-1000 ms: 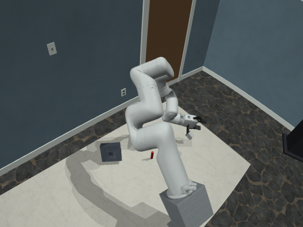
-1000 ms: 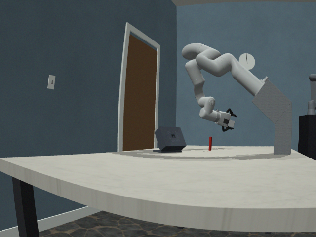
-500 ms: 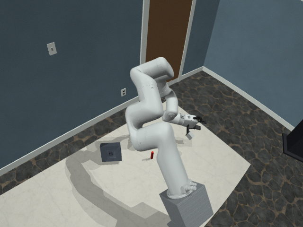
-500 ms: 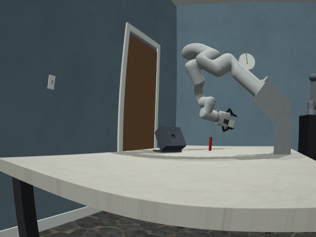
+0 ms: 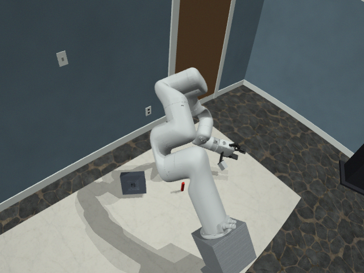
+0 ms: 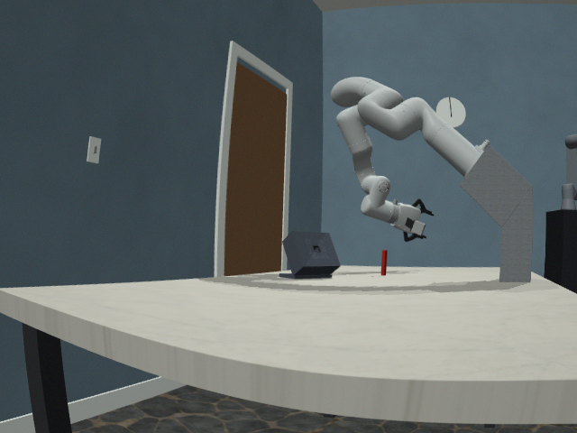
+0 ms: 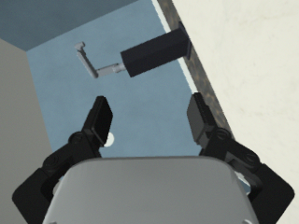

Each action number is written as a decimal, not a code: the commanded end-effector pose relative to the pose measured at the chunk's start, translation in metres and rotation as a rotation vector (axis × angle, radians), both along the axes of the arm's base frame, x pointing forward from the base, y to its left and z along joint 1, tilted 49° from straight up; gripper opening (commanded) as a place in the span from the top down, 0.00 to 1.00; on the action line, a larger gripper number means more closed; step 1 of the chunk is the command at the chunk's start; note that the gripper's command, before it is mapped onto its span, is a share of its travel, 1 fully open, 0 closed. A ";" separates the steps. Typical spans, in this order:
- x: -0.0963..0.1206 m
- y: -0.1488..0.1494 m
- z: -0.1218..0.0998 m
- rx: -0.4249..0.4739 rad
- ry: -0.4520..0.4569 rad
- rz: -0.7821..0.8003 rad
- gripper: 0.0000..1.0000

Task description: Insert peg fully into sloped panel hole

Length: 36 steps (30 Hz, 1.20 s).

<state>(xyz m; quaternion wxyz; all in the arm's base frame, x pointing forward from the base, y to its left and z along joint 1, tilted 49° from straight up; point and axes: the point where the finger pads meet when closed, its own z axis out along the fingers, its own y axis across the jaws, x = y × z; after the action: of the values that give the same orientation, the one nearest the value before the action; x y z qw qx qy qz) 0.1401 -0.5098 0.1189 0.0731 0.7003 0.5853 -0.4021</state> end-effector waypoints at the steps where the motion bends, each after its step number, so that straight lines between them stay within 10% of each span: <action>1: 0.006 0.019 -0.006 0.050 -0.069 -0.059 0.00; 36: 0.075 0.127 -0.027 0.300 -0.507 -0.385 0.00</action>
<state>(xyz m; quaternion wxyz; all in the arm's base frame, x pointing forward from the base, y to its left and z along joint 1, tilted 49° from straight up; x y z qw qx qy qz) 0.2062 -0.3951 0.0918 0.0386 0.8620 0.4771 -0.1666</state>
